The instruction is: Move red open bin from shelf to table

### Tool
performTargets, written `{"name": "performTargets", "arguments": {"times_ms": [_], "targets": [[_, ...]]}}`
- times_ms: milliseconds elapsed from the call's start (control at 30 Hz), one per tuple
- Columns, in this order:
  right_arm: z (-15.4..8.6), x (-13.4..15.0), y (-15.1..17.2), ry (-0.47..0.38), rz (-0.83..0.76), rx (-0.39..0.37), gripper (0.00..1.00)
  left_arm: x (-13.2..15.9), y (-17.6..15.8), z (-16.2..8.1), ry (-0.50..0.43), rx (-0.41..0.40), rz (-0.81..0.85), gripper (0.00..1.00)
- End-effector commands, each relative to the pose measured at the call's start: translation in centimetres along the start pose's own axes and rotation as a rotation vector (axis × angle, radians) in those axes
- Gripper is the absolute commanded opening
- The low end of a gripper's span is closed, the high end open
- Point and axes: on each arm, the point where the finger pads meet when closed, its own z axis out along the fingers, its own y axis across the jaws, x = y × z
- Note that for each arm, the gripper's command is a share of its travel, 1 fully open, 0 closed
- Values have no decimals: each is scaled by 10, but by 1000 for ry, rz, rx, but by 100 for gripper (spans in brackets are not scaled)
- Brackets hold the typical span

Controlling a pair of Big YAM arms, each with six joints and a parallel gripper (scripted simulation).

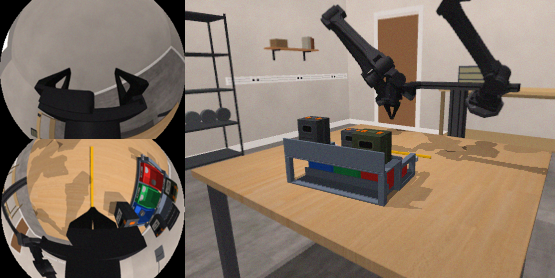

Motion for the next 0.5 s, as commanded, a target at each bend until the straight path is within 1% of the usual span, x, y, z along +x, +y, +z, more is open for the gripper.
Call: {"name": "performTargets", "arguments": {"times_ms": [0, 167, 467], "targets": [[-14, -7, -17, -21, 22, 27, 0, -40, 5, -4, -51, -8, -5, 100], [-14, -8, -17, -20, 19, 26, 0, -40, 5, -4, -51, -8, -5, 100], [-3, -6, -20, 3, 3, 4, 0, -40, 5, -4, -51, -8, -5, 100]]}}
